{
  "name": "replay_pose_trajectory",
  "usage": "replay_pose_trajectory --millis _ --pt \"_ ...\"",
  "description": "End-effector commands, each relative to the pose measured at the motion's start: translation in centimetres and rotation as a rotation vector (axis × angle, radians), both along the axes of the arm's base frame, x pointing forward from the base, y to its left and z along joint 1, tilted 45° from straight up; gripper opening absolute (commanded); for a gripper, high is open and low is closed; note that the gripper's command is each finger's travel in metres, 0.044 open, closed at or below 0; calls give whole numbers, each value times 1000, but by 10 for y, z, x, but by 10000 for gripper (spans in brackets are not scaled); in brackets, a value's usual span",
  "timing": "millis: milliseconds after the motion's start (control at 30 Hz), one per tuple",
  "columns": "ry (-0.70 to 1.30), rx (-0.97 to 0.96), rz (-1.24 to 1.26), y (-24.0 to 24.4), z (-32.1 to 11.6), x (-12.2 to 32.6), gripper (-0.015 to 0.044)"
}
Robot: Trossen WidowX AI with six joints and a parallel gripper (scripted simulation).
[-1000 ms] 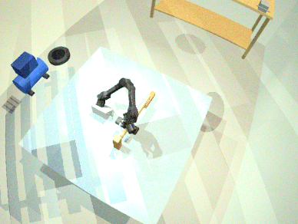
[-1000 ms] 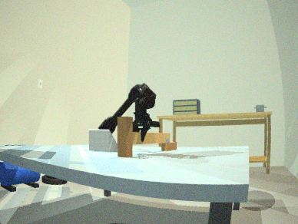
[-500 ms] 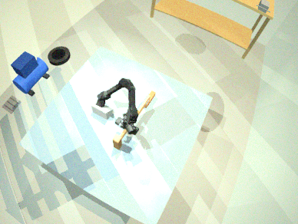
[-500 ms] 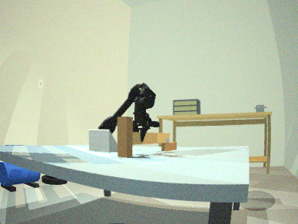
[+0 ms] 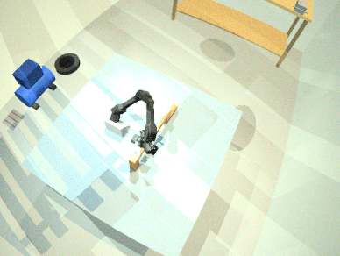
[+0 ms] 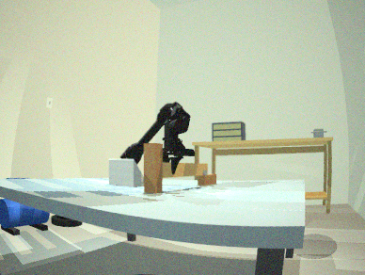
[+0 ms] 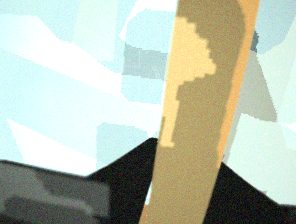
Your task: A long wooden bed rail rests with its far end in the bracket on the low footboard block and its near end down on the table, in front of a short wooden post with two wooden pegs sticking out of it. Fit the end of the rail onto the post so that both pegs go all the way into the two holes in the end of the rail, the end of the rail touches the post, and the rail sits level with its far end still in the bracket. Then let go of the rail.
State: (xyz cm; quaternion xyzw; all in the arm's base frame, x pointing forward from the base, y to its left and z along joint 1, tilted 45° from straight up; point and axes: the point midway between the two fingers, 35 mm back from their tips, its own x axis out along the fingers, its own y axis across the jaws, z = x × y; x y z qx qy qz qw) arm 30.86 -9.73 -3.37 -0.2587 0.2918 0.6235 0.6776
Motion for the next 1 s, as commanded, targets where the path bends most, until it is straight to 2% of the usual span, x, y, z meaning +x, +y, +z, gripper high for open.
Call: replay_pose_trajectory --millis 0,967 --pt "-4 -4 -1 -3 -1 0 0" --pt "-4 -4 -1 -9 -7 -1 0"
